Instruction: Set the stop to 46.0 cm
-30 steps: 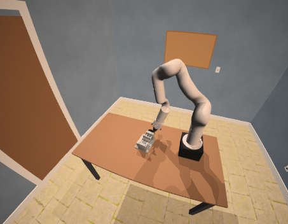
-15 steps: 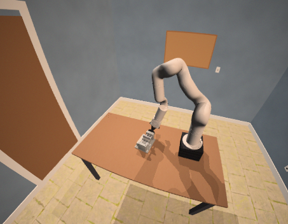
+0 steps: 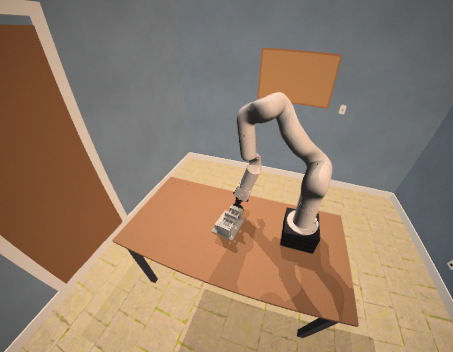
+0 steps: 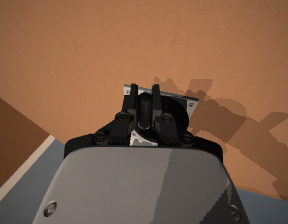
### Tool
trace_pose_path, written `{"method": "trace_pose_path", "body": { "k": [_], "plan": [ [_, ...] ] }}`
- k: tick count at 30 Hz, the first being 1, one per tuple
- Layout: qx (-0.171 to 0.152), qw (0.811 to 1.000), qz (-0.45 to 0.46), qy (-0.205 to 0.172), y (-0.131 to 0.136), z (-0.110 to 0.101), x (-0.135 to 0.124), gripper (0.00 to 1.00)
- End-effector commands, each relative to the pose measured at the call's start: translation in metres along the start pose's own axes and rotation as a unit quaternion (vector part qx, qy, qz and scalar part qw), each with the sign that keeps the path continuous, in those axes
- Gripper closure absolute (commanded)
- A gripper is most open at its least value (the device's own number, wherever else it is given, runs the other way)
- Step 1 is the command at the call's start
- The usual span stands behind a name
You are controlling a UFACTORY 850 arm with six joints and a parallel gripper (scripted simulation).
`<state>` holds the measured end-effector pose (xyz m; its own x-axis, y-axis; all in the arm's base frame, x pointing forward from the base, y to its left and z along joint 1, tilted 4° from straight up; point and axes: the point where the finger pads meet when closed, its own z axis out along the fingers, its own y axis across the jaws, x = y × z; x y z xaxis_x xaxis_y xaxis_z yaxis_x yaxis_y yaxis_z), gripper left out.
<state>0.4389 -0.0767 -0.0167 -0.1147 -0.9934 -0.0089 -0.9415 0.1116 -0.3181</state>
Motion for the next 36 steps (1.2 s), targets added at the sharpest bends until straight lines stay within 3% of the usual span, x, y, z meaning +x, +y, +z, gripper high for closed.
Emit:
{"method": "trace_pose_path", "body": {
  "k": [1,36],
  "plan": [
    [0.000,1.000,0.000,0.000,-0.003,0.003,0.000,0.94],
    [0.000,1.000,0.000,0.000,-0.006,0.028,0.000,0.94]
  ]
}}
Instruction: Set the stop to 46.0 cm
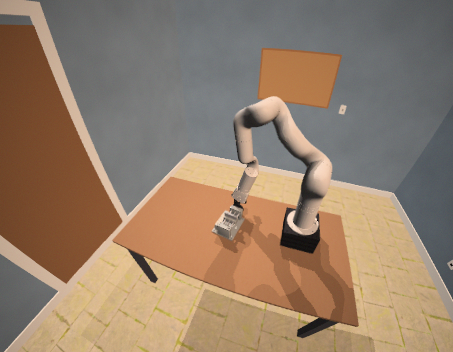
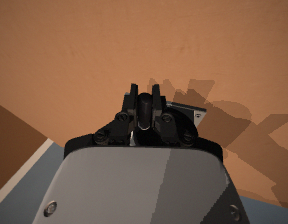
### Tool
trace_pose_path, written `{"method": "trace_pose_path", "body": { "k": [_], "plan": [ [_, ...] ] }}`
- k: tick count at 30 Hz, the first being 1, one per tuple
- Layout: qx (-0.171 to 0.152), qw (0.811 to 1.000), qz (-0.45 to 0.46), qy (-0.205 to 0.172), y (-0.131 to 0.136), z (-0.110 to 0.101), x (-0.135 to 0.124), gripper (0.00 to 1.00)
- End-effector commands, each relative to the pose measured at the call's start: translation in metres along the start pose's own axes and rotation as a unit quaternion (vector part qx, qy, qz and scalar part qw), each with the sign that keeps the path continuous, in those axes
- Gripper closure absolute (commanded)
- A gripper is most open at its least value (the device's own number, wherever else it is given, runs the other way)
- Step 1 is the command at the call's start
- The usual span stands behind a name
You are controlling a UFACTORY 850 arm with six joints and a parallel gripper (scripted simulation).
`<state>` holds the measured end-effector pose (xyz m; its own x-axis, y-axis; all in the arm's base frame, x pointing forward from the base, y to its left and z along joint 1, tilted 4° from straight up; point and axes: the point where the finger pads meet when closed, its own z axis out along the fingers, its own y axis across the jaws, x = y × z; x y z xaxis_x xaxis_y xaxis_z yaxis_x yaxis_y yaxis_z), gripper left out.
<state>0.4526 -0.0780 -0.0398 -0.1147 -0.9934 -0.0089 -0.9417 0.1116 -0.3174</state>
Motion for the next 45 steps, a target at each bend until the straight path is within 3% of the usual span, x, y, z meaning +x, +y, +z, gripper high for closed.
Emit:
{"method": "trace_pose_path", "body": {
  "k": [1,45],
  "plan": [
    [0.000,1.000,0.000,0.000,0.0000,0.0017,0.0000,0.94],
    [0.000,1.000,0.000,0.000,0.0041,0.0095,0.0000,0.94]
  ]
}}
